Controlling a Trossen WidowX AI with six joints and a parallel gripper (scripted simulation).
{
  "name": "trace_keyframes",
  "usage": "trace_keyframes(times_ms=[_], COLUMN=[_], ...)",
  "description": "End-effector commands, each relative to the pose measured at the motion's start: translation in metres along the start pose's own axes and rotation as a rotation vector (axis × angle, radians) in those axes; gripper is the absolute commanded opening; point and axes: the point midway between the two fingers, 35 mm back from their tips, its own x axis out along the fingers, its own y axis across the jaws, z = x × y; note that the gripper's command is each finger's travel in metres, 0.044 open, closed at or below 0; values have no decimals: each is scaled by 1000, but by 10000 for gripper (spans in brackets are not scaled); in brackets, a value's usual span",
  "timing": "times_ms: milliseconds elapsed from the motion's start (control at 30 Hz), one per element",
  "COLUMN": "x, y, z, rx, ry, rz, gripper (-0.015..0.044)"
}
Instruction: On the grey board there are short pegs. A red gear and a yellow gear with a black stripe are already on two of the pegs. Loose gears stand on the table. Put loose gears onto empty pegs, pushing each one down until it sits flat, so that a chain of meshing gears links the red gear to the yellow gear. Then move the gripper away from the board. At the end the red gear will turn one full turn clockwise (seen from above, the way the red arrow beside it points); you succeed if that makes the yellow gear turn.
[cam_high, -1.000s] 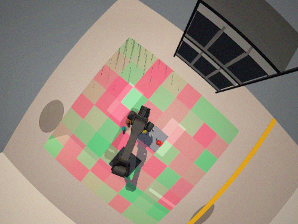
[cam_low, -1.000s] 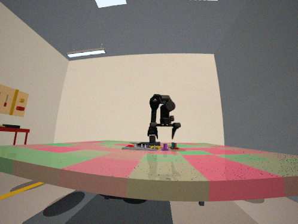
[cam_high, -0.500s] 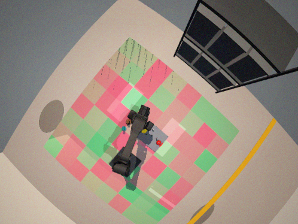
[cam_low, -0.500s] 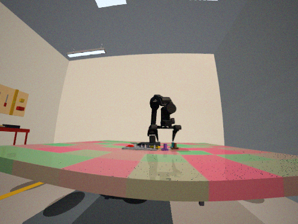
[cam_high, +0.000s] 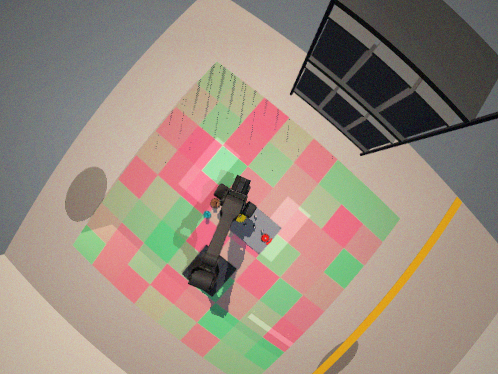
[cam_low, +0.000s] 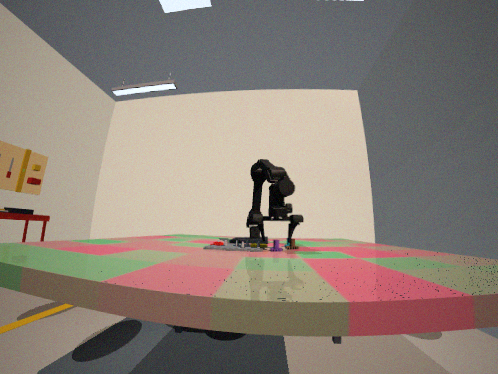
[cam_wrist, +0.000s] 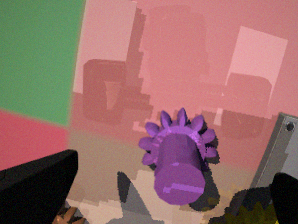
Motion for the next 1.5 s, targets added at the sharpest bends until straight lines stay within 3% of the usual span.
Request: trace_keyframes(times_ms=[0, 33, 500, 767, 1467], x=[3, 3, 3, 3, -37], y=[-1, -1, -1, -1, -2], z=[0, 0, 0, 0, 12], rx=[1, 1, 1, 1, 42], ry=[-1, -1, -1, -1, -50], rz=[-4, -4, -4, -4, -13], gripper=[440, 440, 72, 0, 0])
